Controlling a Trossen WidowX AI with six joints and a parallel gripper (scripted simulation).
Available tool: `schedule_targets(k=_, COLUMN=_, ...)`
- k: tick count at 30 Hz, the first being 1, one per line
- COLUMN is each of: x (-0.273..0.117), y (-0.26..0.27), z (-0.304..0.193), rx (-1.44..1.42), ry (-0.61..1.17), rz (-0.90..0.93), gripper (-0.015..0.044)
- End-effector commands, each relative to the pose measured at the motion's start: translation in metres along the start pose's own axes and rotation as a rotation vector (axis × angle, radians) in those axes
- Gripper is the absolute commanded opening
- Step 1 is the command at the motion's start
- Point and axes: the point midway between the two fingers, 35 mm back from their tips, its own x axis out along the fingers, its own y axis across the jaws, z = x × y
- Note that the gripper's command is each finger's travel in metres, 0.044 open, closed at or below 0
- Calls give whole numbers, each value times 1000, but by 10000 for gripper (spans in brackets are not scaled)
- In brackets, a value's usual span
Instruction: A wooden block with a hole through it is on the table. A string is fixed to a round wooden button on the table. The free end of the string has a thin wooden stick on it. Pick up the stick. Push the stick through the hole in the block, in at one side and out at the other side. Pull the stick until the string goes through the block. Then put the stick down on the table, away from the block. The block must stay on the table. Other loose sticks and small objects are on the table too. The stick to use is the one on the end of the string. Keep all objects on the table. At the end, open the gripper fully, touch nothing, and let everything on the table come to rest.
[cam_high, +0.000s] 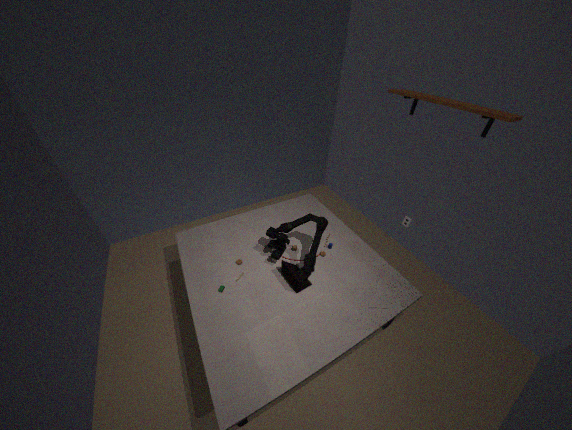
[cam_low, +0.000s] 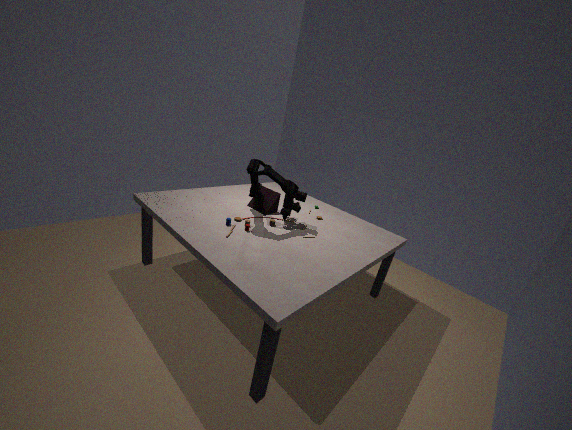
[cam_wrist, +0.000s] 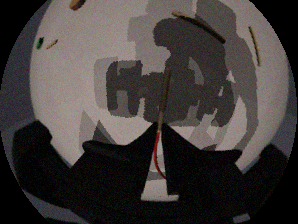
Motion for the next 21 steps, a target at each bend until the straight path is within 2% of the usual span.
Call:
schedule_targets(k=1, x=-5, y=0, z=1, rx=2, ry=-2, rz=3, gripper=0)
schedule_targets(k=21, x=-30, y=1, z=2, rx=2, ry=-4, rz=5, gripper=0)
